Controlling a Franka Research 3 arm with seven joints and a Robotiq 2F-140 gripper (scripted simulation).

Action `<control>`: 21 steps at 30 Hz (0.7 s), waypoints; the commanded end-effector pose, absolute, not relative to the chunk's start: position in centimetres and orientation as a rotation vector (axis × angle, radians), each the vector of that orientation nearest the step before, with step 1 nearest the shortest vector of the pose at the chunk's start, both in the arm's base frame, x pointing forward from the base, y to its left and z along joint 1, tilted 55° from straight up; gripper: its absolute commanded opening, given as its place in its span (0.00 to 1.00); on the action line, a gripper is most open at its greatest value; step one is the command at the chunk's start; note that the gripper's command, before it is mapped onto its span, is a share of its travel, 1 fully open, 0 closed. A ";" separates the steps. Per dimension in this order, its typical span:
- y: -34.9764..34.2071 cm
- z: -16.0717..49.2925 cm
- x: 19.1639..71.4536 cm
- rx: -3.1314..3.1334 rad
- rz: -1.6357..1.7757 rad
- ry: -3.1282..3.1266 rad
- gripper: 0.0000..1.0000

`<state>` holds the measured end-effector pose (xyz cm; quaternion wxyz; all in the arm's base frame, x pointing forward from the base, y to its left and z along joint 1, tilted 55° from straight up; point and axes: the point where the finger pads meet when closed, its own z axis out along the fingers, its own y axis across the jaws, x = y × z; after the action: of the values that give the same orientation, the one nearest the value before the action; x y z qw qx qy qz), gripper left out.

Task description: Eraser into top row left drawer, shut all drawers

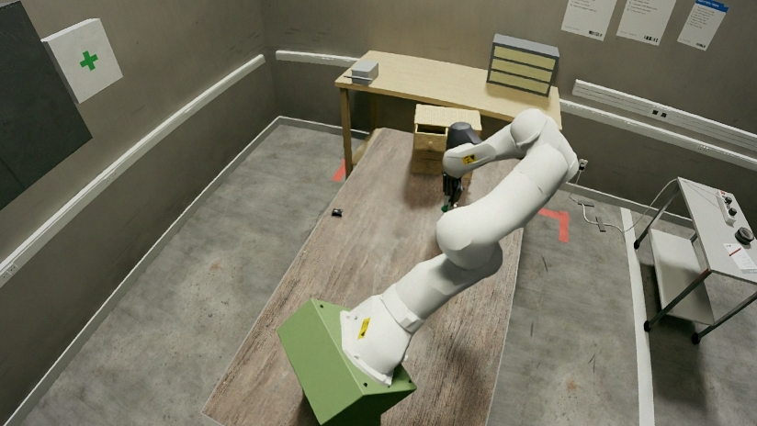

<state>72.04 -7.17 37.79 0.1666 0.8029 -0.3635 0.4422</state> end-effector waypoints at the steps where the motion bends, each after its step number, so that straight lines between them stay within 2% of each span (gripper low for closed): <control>1: -6.6 37.8 72.5 2.330 1.181 -0.881 0.20; 21: -4.1 38.4 75.5 2.356 1.080 -0.579 0.20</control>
<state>75.22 -4.34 38.42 0.2165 0.8429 -0.2598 0.4185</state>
